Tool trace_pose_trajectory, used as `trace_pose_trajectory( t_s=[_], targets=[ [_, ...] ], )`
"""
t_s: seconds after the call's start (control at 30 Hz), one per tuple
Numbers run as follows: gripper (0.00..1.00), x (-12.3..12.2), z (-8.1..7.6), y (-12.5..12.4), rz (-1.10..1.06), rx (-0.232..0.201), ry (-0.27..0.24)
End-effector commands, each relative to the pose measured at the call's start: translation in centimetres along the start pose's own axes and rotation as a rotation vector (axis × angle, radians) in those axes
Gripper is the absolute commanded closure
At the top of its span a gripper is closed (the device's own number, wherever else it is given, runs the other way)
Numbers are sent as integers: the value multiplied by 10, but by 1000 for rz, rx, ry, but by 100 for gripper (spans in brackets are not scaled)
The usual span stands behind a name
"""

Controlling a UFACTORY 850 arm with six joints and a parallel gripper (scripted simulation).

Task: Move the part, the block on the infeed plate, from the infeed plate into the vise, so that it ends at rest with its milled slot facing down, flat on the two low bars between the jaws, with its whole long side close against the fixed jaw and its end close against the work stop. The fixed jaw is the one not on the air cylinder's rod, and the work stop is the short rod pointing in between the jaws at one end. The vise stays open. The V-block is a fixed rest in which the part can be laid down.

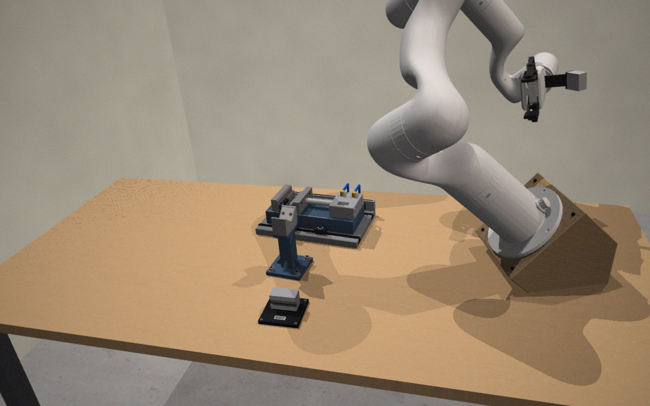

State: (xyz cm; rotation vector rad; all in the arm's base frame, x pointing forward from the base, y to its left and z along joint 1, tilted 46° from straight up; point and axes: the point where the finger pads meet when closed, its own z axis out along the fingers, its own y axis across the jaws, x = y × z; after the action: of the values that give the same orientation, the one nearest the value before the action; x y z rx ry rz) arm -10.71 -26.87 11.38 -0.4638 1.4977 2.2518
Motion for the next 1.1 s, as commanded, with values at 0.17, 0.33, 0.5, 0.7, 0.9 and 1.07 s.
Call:
trace_pose_trajectory(
  t_s=[0.17,0.33,0.5,0.7,0.9,1.07],
  targets=[
    [0,0,0,0,0,1,0],
    [0,0,0,0,0,1,0],
    [0,0,0,0,0,1,0],
    [0,0,-1,1,2,3,3],
    [0,-4,-3,2,17,16,29],
    [0,-11,-8,3,40,36,71]
  ],
)
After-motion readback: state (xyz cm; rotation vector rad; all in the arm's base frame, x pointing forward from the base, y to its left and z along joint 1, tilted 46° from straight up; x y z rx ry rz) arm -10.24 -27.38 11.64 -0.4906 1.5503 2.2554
